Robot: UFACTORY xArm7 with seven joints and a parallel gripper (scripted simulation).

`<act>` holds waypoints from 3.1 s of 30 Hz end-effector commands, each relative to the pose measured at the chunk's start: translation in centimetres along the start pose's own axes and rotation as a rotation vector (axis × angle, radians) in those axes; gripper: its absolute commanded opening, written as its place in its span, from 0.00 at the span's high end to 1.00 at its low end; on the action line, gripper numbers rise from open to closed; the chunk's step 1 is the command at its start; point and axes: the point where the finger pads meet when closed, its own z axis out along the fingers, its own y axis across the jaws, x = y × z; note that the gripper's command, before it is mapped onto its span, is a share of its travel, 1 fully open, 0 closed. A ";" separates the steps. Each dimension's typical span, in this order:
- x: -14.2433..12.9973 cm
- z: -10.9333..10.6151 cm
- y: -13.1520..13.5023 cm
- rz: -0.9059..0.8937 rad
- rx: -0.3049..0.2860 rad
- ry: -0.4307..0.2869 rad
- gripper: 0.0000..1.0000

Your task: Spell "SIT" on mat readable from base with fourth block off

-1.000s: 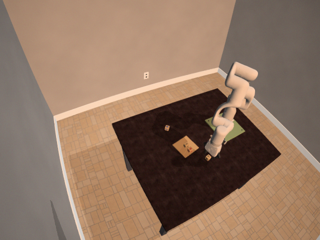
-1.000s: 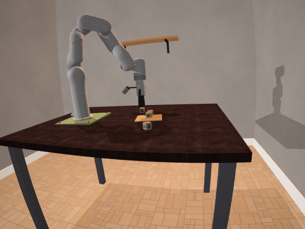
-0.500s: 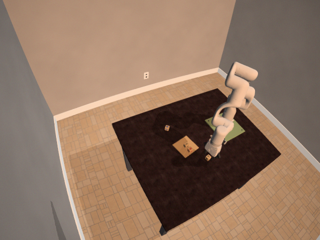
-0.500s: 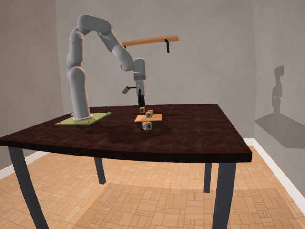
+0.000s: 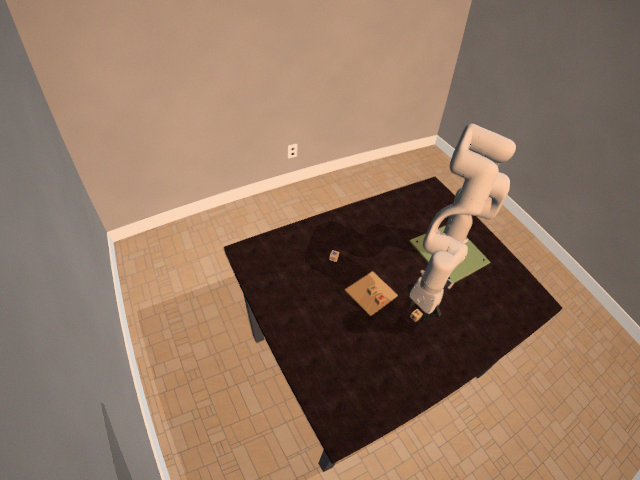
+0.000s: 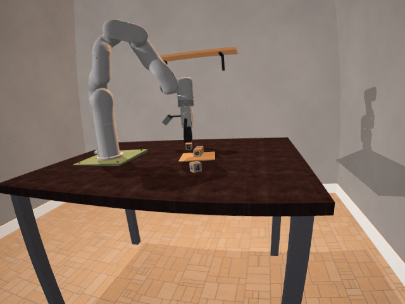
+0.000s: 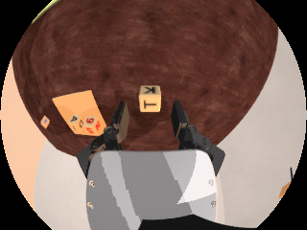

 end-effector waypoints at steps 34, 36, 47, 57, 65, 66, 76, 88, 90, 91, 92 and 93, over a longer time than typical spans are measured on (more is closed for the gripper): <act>-0.1 3.2 0.1 0.000 -0.002 -0.003 0.31; -0.1 3.3 0.1 0.000 -0.002 -0.003 0.31; -0.1 3.3 0.1 0.000 -0.002 -0.003 0.31; -0.1 3.3 0.1 0.000 -0.002 -0.003 0.31; -0.1 3.3 0.1 0.000 -0.002 -0.003 0.31; -0.1 3.3 0.1 0.000 -0.002 -0.003 0.31; -0.1 3.3 0.1 0.000 -0.002 -0.003 0.53; -0.1 3.3 0.1 0.000 -0.002 -0.003 0.53; -0.1 3.3 0.1 0.000 -0.002 -0.003 0.53; -0.1 3.3 0.1 0.000 -0.002 -0.003 0.73; -0.1 3.3 0.1 0.000 -0.002 -0.003 0.73; -0.1 3.3 0.1 0.000 -0.002 -0.003 0.73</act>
